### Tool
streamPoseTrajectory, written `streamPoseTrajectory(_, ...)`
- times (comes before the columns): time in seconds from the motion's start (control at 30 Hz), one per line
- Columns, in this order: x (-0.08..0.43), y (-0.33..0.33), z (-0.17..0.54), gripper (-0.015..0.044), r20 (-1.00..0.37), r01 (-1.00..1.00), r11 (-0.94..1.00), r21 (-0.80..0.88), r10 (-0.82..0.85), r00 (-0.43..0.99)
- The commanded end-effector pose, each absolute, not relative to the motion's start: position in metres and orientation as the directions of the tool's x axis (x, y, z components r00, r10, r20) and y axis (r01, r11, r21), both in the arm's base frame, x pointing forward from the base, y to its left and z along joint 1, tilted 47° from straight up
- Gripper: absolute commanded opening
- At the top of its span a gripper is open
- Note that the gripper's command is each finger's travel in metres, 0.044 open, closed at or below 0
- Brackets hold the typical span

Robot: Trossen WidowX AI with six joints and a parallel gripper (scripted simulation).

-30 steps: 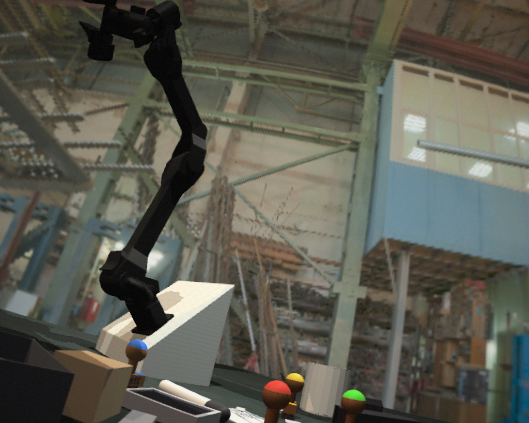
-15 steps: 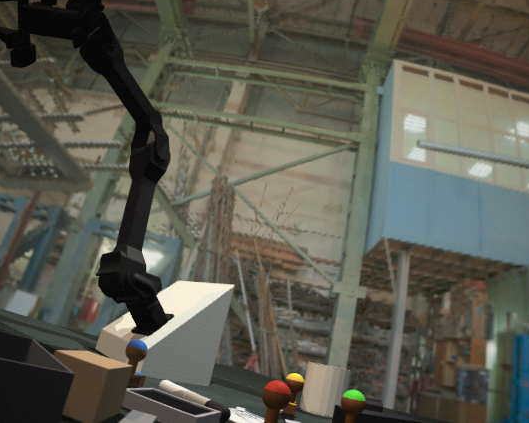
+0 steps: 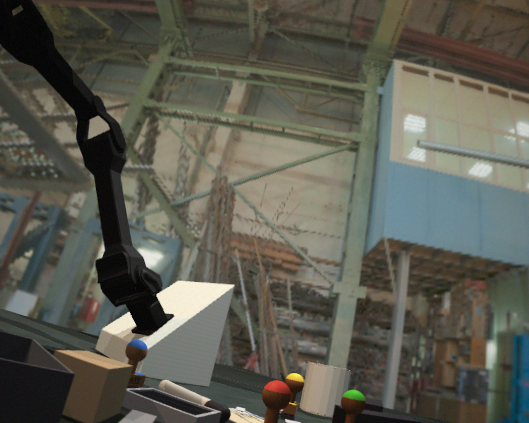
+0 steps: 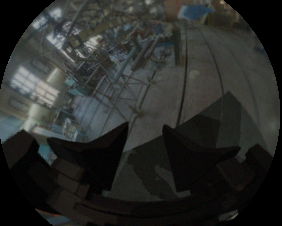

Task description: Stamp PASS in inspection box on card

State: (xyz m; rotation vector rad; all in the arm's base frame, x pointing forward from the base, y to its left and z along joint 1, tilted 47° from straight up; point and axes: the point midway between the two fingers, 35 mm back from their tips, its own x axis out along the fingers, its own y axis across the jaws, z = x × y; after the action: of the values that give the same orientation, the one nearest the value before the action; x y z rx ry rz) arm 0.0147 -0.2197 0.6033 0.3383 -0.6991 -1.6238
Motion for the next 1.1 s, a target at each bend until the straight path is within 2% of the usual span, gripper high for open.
streamPoseTrajectory(0.0,0.055,-0.244,0.582,0.0228,0.097,0.819,-0.007,0.574,-0.992,-0.077)
streamPoseTrajectory(0.33,0.192,-0.293,0.490,0.0228,-0.189,0.920,0.073,0.386,-0.970,0.156)
streamPoseTrajectory(0.63,0.317,-0.273,0.381,0.0228,-0.444,0.955,0.232,0.185,-0.847,0.291)
streamPoseTrajectory(0.83,0.370,-0.240,0.321,0.0228,-0.560,0.939,0.333,0.082,-0.765,0.320)
streamPoseTrajectory(1.07,0.422,-0.173,0.224,0.0228,-0.700,0.860,0.486,-0.154,-0.669,0.252)
